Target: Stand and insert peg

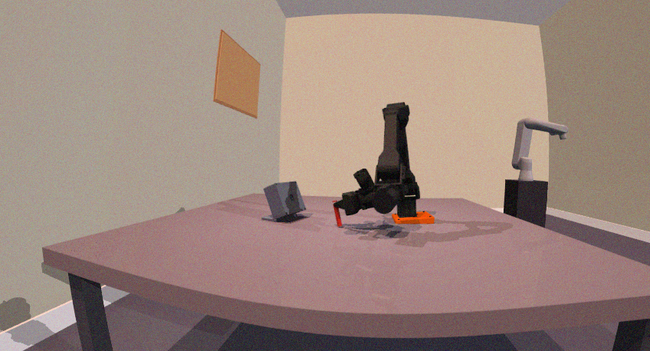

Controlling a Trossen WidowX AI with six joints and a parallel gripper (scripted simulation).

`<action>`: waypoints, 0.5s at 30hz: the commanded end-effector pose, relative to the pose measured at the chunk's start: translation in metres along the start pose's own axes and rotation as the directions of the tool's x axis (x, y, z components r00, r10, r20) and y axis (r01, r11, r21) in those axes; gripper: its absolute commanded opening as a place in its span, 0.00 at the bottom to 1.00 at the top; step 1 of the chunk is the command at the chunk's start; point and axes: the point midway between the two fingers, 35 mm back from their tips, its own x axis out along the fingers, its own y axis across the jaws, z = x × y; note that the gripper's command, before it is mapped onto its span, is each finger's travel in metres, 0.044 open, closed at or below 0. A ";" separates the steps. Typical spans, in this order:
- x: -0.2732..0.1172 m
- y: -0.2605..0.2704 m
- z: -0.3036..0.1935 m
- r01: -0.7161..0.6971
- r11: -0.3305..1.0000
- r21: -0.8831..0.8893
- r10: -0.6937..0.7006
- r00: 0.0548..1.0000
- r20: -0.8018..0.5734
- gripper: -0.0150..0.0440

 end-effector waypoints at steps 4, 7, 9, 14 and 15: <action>-0.004 0.001 0.001 -0.003 1.000 0.004 0.003 1.000 -0.013 0.34; -0.004 0.001 0.000 -0.002 1.000 0.003 0.002 1.000 -0.012 0.34; -0.003 0.000 -0.001 -0.002 1.000 0.000 0.002 1.000 -0.010 0.34; -0.003 0.000 -0.003 -0.001 1.000 -0.005 0.001 1.000 -0.008 0.34; -0.003 0.000 -0.003 -0.001 1.000 -0.004 0.001 1.000 -0.008 0.34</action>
